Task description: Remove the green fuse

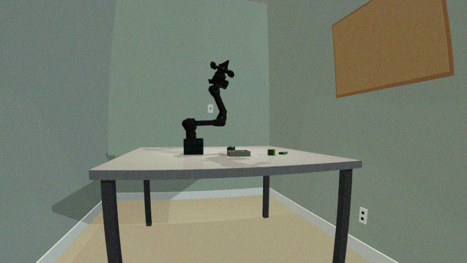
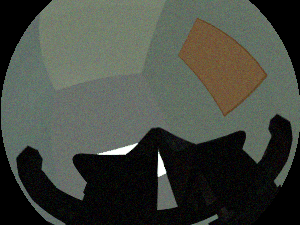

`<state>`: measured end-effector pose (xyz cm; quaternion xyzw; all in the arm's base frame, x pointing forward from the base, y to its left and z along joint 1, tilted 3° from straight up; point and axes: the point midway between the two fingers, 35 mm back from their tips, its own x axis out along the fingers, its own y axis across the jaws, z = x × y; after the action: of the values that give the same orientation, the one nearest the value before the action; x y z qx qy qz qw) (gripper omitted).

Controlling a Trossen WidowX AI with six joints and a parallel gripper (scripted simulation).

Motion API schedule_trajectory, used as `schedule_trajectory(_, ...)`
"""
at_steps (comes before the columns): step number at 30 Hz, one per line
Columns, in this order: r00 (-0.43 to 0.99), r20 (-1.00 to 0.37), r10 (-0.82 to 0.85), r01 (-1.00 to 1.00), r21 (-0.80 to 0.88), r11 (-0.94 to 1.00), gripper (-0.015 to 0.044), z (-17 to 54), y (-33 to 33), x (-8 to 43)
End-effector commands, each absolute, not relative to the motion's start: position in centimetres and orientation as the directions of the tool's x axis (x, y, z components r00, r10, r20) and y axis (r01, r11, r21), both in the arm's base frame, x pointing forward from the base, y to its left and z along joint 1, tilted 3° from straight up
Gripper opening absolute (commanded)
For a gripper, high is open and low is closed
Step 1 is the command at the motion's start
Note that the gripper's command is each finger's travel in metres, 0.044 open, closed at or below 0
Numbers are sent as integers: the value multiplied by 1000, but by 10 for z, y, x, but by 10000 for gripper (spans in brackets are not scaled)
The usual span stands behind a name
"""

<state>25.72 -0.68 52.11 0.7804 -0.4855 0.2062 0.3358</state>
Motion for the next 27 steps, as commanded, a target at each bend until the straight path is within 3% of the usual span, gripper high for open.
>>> schedule_trajectory(1,444,652,-614,-896,320,-308,26,522,-6,256)
schedule_trajectory(3,448,685,-574,-891,288,-352,62,530,2,248)
schedule_trajectory(9,399,749,-529,-775,-33,-632,62,564,12,181)
schedule_trajectory(16,342,755,-560,-401,-421,-814,62,584,-20,102)
schedule_trajectory(21,330,713,-618,-58,-638,-767,62,583,-65,64)
schedule_trajectory(27,361,611,-704,319,-790,-523,62,565,-134,47)
